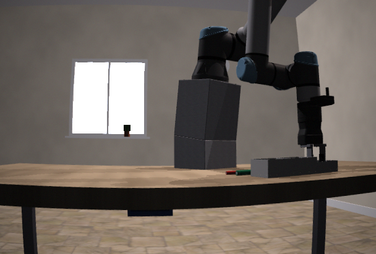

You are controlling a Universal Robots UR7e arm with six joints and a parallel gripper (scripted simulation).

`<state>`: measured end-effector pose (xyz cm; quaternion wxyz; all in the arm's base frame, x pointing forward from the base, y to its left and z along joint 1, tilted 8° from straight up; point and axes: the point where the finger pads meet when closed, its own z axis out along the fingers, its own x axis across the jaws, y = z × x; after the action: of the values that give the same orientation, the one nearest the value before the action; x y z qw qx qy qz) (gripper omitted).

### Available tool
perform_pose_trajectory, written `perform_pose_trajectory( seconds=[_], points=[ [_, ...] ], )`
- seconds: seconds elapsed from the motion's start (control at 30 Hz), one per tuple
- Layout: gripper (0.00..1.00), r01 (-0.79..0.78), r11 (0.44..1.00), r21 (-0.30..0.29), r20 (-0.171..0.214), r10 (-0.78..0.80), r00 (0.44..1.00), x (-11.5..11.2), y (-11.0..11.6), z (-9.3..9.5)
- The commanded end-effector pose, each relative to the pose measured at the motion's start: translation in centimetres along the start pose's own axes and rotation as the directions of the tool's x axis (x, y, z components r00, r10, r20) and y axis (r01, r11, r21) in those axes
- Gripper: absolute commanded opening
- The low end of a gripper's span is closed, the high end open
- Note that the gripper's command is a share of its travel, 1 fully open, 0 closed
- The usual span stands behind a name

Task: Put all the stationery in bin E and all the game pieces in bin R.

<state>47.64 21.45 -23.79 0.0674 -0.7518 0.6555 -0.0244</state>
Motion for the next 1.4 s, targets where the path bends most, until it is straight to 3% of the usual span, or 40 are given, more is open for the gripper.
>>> perform_pose_trajectory(
  seconds=[0.0,0.23,0.8,1.03,1.2,1.37],
  points=[
    [0.87,0.000,1.000,0.001,0.000,0.000,1.000,0.0,-0.1,0.0],
    [0.87,0.000,1.000,0.001,0.000,0.000,1.000,0.0,-0.1,0.0],
    [0.87,0.000,1.000,0.001,0.000,0.000,1.000,0.0,-0.1,-2.0],
    [0.87,0.000,1.000,0.001,0.000,0.000,1.000,0.0,-0.1,-3.0],
    [0.87,0.000,1.000,0.001,0.000,0.000,1.000,0.0,0.0,-5.2],
    [0.87,0.000,1.000,0.001,0.000,0.000,1.000,0.0,0.0,-5.2]
  ],
)
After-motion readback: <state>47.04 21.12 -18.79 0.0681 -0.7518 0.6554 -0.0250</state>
